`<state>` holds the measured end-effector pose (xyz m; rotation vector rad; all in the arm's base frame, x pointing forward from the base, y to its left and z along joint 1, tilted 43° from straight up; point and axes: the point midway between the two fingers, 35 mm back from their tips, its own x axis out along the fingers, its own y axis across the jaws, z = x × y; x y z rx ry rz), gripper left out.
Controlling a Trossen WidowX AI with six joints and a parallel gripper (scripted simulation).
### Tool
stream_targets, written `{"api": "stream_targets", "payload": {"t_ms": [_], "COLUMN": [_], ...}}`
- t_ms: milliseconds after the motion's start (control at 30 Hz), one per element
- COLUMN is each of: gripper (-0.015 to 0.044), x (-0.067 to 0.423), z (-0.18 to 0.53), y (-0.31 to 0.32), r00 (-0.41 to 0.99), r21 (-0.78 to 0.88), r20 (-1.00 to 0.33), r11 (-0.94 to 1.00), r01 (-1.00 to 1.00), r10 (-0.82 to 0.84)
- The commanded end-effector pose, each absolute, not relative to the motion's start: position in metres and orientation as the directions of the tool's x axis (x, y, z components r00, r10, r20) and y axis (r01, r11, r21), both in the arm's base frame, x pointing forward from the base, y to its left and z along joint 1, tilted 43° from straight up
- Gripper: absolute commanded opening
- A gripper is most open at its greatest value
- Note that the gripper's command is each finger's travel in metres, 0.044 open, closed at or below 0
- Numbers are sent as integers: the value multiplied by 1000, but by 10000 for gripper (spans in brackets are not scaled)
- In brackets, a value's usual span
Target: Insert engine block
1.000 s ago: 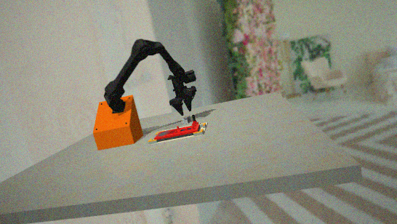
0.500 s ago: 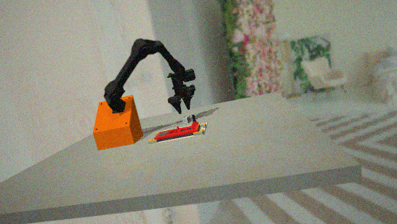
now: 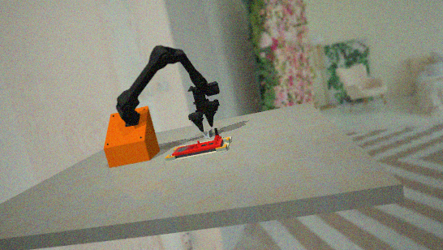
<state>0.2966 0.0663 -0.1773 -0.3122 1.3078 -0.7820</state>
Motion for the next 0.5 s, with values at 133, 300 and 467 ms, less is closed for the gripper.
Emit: {"api": "stream_targets", "payload": {"t_ms": [133, 300, 467], "gripper": [440, 440, 440], "x": [296, 297, 297], "z": [-188, -194, -198], "y": [55, 50, 46], "r00": [54, 54, 54], "r21": [-623, -624, -624], "r20": [-737, -736, -736], "r11": [708, 708, 707], "r01": [332, 332, 332], "r10": [-674, -674, -675]}}
